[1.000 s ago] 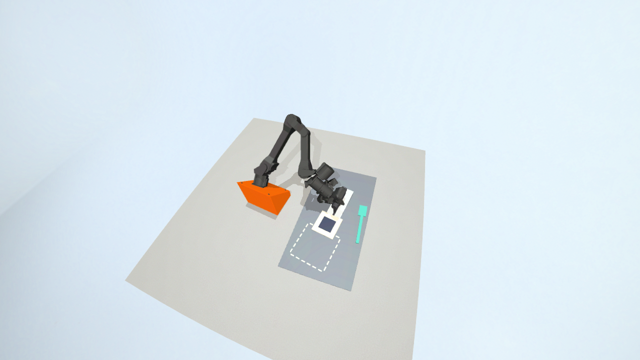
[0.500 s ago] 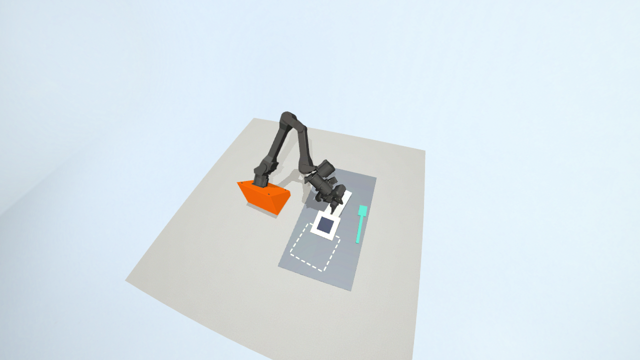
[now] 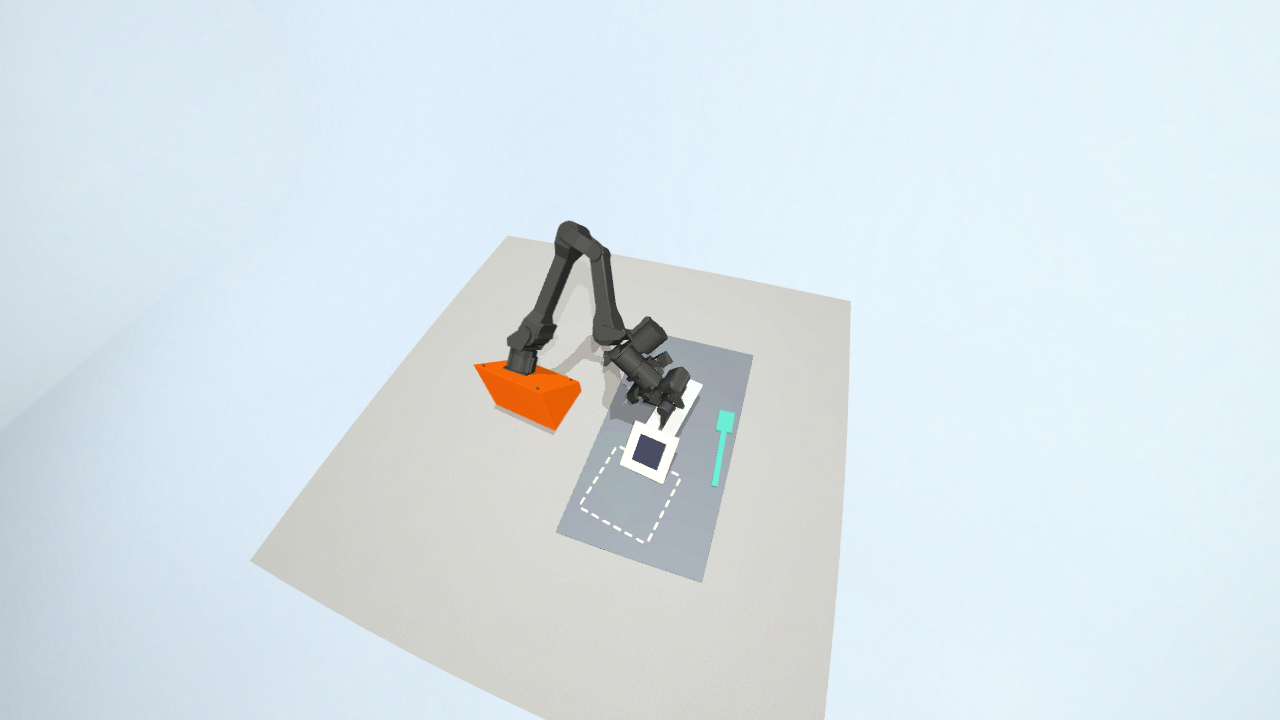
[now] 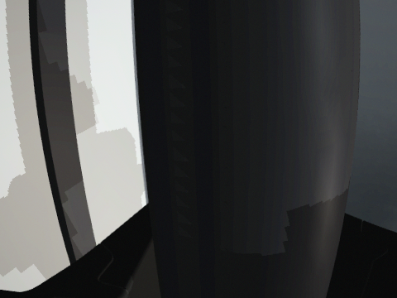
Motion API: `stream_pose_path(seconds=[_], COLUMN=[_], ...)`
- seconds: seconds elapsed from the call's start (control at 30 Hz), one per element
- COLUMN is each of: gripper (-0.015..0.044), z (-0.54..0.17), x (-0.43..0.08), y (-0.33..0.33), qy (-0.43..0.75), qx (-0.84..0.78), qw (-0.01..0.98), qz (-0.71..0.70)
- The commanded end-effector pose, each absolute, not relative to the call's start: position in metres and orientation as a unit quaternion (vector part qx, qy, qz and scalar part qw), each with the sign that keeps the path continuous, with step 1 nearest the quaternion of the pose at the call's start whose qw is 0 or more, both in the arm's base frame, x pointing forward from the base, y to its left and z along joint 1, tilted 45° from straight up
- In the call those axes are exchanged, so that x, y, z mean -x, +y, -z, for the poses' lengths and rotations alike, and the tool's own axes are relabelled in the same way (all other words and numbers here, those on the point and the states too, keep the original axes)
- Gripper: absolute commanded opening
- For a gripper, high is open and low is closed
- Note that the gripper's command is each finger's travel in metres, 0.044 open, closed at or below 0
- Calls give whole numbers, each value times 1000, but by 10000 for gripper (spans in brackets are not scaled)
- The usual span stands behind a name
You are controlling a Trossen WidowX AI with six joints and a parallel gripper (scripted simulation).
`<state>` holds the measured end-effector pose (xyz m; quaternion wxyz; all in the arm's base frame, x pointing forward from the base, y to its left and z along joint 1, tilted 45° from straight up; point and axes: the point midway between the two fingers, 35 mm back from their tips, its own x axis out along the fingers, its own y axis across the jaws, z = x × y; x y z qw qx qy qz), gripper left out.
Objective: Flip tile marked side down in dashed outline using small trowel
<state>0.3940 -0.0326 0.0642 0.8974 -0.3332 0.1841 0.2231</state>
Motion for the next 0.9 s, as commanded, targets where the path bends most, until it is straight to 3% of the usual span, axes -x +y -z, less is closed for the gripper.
stream_pose_path(seconds=[0.0,0.87], gripper=[0,0], z=[-66,-33], x=[-393,-381], y=[-47,-93], qy=[183,183], qx=[338,339], qw=[898,897], qz=[-215,-215])
